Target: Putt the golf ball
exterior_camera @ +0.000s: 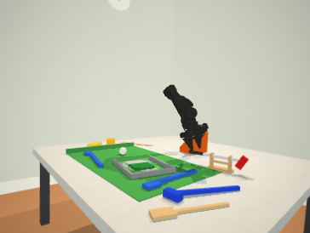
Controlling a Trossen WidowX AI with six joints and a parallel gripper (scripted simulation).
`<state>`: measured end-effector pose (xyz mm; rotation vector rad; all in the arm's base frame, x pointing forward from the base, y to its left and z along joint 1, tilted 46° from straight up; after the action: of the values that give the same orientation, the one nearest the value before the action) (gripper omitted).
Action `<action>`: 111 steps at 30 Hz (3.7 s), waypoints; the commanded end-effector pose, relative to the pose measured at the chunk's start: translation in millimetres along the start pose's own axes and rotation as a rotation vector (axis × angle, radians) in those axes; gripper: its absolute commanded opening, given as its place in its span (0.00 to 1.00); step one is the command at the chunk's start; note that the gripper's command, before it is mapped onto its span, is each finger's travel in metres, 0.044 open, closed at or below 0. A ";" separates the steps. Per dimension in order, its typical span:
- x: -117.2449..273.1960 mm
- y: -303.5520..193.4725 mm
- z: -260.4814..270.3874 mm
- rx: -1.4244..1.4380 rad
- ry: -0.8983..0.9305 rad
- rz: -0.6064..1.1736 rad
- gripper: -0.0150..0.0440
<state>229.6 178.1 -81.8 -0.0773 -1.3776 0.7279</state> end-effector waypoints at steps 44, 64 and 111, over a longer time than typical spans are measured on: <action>-45.2 -12.8 2.1 -0.001 0.001 0.003 0.47; 7.8 3.0 -4.8 0.000 -0.001 -0.001 0.25; 134.9 -220.4 48.5 -1.324 -0.139 0.126 0.25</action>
<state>284.1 74.9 127.2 -1.0604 -1.7635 -0.0917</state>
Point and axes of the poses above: the point midway between the two fingers, 35 mm back from their tips, its own x axis back along the fingers, its own z axis across the jaws, y = z × x, the point moved 5 cm from there along x, back along the fingers, and after that the axes turned 8 degrees about x, right-handed, at the moved point
